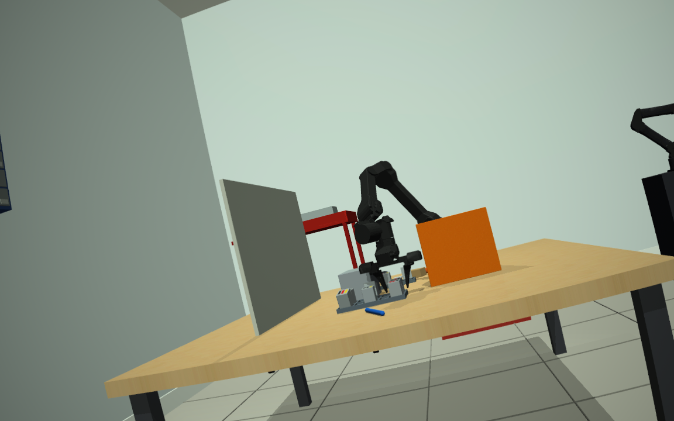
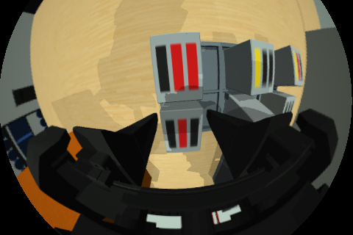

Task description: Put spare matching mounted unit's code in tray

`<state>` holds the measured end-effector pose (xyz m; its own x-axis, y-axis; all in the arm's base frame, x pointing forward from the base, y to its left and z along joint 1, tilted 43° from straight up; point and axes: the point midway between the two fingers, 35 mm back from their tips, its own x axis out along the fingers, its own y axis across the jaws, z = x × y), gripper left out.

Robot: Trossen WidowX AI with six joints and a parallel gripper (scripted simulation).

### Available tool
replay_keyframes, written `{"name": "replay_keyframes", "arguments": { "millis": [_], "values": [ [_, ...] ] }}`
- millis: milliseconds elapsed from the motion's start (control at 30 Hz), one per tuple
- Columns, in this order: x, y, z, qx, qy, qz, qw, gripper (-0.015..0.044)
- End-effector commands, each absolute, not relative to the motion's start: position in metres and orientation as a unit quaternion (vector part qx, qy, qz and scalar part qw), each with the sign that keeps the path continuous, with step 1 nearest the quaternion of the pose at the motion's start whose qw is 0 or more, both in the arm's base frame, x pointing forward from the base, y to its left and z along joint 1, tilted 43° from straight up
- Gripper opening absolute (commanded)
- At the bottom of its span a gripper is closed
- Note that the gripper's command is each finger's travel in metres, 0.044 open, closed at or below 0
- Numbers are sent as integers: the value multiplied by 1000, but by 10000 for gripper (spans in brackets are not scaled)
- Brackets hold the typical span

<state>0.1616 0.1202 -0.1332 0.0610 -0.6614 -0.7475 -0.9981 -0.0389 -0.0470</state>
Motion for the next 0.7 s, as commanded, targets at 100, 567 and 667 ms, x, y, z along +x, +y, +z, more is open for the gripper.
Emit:
{"name": "replay_keyframes", "arguments": {
  "millis": [100,567,667],
  "values": [
    [161,118,-134,-666,625,281,295,300],
    [161,119,-134,-664,626,281,298,89],
    [161,119,-134,-664,626,281,298,10]
  ]
}}
